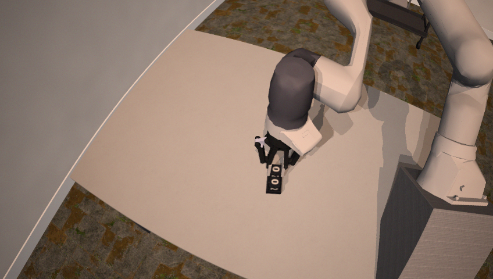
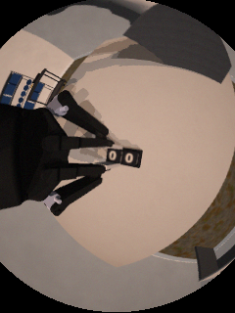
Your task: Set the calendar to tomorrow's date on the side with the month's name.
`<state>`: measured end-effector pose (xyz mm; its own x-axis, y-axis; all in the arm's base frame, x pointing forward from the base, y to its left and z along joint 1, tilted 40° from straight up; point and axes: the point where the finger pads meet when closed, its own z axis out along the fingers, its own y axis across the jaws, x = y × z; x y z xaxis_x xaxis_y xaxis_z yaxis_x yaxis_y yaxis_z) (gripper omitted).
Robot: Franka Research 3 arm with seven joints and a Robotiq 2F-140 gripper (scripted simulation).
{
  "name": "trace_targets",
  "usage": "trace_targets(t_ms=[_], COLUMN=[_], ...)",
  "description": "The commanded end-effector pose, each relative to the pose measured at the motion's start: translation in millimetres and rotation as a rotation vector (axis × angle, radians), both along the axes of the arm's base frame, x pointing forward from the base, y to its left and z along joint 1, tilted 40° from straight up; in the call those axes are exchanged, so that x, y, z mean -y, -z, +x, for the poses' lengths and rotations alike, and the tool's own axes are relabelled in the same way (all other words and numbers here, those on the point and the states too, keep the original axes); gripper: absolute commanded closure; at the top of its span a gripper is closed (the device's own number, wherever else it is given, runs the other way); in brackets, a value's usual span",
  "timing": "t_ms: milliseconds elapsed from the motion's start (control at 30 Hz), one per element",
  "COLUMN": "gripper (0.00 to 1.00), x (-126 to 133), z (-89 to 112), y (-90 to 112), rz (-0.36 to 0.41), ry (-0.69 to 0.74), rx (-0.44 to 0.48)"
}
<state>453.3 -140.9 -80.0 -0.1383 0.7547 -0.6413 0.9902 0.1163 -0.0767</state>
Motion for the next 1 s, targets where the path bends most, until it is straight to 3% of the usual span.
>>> trace_targets(t_ms=[0, 967], gripper=[0.83, 0.83], x=[1.4, 7.2], z=[0.3, 0.5], y=[1.0, 7.8], rz=[0.002, 0.002], ry=[0.001, 0.001], rx=[0.004, 0.004])
